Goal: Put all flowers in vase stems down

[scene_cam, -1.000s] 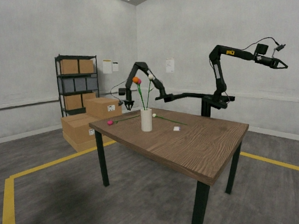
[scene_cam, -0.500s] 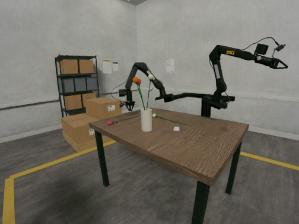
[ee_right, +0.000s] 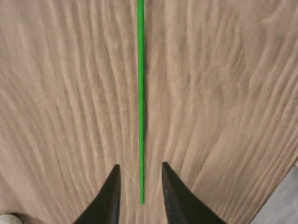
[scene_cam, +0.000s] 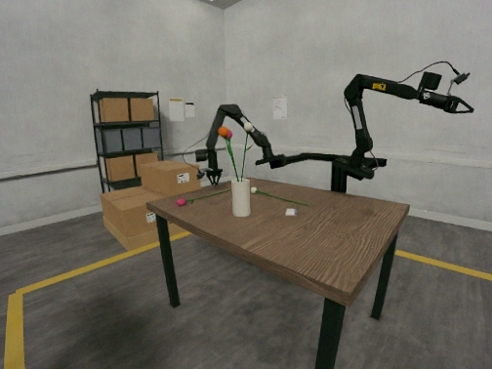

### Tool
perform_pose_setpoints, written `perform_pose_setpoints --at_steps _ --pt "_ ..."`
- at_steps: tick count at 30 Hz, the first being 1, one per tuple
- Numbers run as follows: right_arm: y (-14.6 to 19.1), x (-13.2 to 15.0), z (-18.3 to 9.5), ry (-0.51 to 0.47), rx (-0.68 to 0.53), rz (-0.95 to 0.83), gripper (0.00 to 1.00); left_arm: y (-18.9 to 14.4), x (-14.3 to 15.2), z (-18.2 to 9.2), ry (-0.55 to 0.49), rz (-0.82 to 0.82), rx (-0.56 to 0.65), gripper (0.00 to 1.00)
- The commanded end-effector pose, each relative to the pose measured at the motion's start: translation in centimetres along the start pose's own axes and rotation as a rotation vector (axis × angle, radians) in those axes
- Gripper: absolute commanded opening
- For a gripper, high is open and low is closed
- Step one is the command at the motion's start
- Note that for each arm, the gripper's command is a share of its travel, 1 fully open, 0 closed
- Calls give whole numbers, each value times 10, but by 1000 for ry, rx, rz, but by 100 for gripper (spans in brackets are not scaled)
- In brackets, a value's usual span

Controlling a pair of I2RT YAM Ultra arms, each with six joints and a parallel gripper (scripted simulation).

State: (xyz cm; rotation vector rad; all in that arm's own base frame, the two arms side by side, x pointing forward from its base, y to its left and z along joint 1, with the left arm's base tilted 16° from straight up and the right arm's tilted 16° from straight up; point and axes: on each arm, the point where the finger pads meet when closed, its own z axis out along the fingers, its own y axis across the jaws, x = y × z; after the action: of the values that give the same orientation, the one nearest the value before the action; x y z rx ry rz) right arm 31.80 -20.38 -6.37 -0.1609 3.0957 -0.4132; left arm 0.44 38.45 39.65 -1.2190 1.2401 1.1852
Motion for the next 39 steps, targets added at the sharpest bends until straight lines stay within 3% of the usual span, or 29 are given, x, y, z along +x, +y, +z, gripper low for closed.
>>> perform_pose_setpoints --at_steps 1,22,39 --pt "-8 -11 8 -30 14 2 30 1 -8 -2 -32 -5 -7 30" --pt "-11 -20 58 -38 15 2 30 1 -8 -2 -32 -5 -7 30" --pt "-7 -16 51 -39 13 1 30 1 -8 -2 -32 -5 -7 30"
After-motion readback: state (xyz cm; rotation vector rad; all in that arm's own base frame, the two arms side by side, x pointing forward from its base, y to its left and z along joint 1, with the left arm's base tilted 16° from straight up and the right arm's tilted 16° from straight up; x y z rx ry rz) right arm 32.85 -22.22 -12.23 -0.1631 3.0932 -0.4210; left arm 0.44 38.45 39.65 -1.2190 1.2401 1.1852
